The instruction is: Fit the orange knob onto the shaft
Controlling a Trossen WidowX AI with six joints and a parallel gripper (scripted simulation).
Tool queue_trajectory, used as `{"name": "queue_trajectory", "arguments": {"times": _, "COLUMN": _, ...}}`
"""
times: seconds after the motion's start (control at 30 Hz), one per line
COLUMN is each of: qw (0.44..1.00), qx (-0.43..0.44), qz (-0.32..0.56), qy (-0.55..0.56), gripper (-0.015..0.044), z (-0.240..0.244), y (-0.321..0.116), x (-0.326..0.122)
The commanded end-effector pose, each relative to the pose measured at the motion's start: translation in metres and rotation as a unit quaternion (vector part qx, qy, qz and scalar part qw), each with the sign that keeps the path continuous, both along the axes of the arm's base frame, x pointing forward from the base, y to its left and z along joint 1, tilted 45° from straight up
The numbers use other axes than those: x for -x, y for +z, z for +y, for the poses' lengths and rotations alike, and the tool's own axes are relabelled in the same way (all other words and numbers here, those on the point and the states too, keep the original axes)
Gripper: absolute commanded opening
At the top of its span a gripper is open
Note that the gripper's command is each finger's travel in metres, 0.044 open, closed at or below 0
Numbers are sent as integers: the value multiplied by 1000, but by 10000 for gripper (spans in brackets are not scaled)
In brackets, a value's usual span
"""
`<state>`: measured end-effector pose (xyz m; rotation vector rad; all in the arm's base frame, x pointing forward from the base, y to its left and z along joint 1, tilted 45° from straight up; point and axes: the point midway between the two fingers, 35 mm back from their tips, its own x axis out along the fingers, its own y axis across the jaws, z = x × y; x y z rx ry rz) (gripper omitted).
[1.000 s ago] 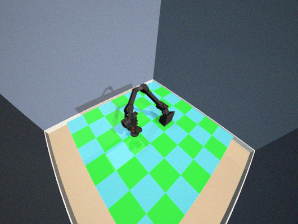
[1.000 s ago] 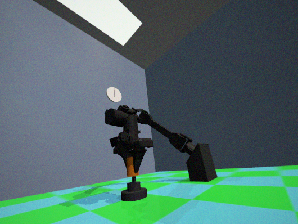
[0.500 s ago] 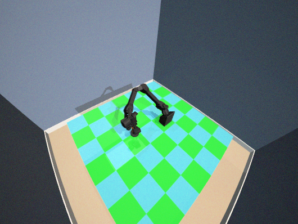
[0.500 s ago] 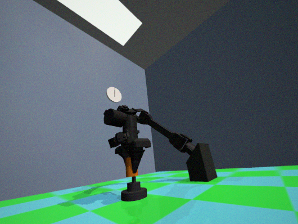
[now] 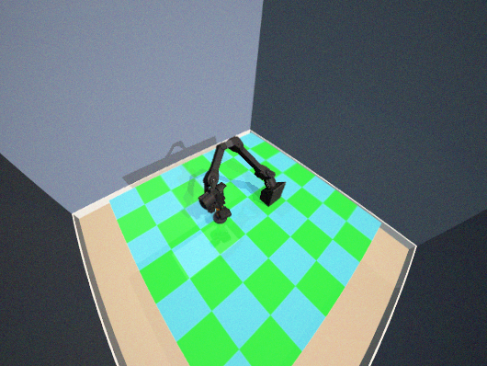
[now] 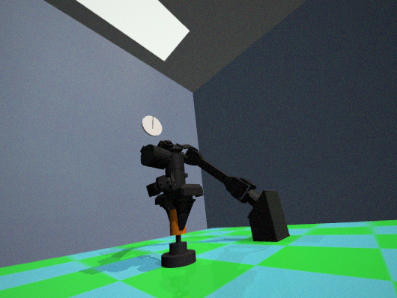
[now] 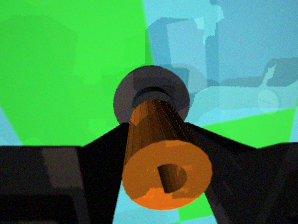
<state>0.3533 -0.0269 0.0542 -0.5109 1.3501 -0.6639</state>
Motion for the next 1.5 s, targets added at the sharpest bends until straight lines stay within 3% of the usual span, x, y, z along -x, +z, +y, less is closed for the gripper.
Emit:
{"name": "queue_trajectory", "arguments": {"times": 0.0, "qw": 1000, "qx": 1, "qz": -2, "qy": 0, "gripper": 0, "z": -1, "y": -1, "x": 1}}
{"name": "queue_trajectory", "arguments": {"times": 0.67, "qw": 1000, "qx": 1, "qz": -2, "qy": 0, "gripper": 0, "z": 1, "y": 4, "x": -2}}
{"name": "queue_trajectory", "arguments": {"times": 0.93, "qw": 994, "qx": -8, "qz": -75, "qy": -75, "gripper": 0, "z": 1, "y": 4, "x": -6}}
{"name": "queue_trajectory", "arguments": {"times": 1.47, "qw": 994, "qx": -8, "qz": -75, "qy": -75, "gripper": 0, "z": -1, "y": 1, "x": -3}}
